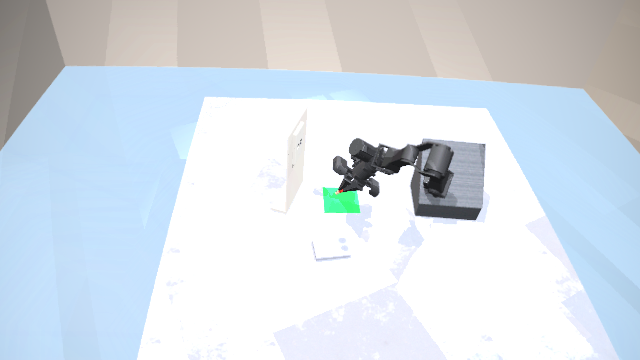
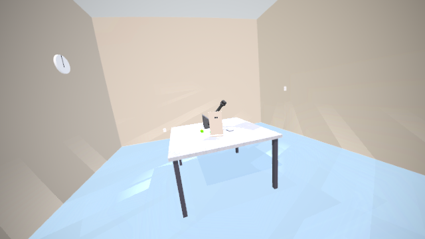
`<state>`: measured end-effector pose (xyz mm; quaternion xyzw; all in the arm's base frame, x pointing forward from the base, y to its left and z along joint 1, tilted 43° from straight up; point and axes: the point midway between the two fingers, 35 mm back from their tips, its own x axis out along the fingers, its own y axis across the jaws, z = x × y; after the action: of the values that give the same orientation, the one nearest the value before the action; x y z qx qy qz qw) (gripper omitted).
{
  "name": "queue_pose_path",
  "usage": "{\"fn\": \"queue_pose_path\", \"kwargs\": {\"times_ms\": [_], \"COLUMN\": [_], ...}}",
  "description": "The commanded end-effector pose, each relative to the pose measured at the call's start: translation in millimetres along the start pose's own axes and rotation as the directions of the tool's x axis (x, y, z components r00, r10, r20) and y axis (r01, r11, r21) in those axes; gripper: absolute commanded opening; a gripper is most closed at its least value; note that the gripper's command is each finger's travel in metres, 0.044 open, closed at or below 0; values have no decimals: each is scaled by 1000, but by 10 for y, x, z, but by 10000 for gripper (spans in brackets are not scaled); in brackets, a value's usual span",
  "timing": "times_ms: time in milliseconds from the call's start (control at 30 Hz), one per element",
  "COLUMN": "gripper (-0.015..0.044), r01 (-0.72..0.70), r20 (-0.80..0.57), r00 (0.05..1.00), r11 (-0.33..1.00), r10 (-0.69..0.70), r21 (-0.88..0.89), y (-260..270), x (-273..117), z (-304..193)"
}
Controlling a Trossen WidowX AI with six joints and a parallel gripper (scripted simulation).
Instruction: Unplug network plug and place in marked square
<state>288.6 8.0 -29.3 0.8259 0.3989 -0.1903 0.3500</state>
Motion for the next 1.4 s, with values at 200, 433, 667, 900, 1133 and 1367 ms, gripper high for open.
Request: {"fn": "queue_pose_path", "kwargs": {"times_ms": [200,433,667,900,1133,1367], "gripper": [0,0,0,0,53,156], "r01": [0,-1,-1,1,1,1], "r20": [3,1,1,-3,-3,-3], "r00": [1000,1000,1000,1000,1000,1000], "r11": [1000,1000,1000,1000,1000,1000], "r10": [0,1,1,-1,-1,-1], "r21": [8,9,9,5,5,5], "y": [-92,-143,-163,-166,-166,-166], "x": [81,133,162,173,173,173], "z": [-1,-11,-20,-31,-31,-31]}}
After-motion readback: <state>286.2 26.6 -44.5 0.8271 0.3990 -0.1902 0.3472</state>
